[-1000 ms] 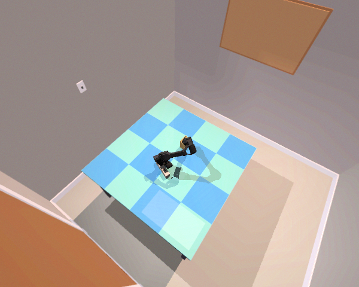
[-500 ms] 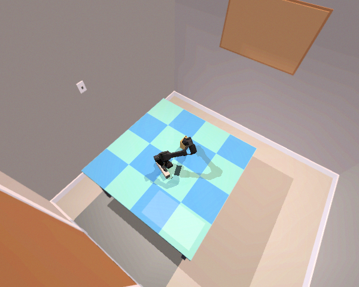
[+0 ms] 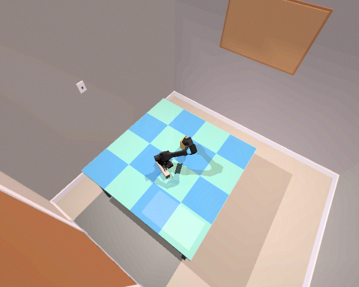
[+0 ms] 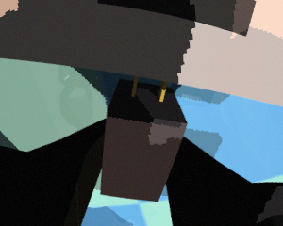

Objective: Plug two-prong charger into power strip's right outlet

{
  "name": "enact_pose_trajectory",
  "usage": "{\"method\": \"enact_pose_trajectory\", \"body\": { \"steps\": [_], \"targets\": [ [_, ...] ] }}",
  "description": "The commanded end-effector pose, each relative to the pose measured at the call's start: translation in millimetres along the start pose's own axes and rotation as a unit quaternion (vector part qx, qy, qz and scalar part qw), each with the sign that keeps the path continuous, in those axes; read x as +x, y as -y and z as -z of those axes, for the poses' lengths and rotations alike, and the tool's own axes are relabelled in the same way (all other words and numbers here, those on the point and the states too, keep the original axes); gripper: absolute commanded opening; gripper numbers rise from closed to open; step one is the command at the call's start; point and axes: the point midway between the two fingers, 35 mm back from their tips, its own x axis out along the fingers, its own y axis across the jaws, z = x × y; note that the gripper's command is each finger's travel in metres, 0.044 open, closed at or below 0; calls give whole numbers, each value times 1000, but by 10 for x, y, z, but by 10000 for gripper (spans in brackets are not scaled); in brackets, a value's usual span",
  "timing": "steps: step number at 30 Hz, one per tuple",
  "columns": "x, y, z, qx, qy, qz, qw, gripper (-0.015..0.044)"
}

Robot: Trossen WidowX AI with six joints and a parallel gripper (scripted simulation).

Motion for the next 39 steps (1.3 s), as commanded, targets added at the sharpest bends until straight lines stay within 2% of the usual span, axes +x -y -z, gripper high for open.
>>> {"method": "enact_pose_trajectory", "body": {
  "steps": [1,39],
  "targets": [
    [-4,-3,16,0,1,-1,1000,0],
    [-11,1,89,0,1,-1,1000,0]
  ]
}}
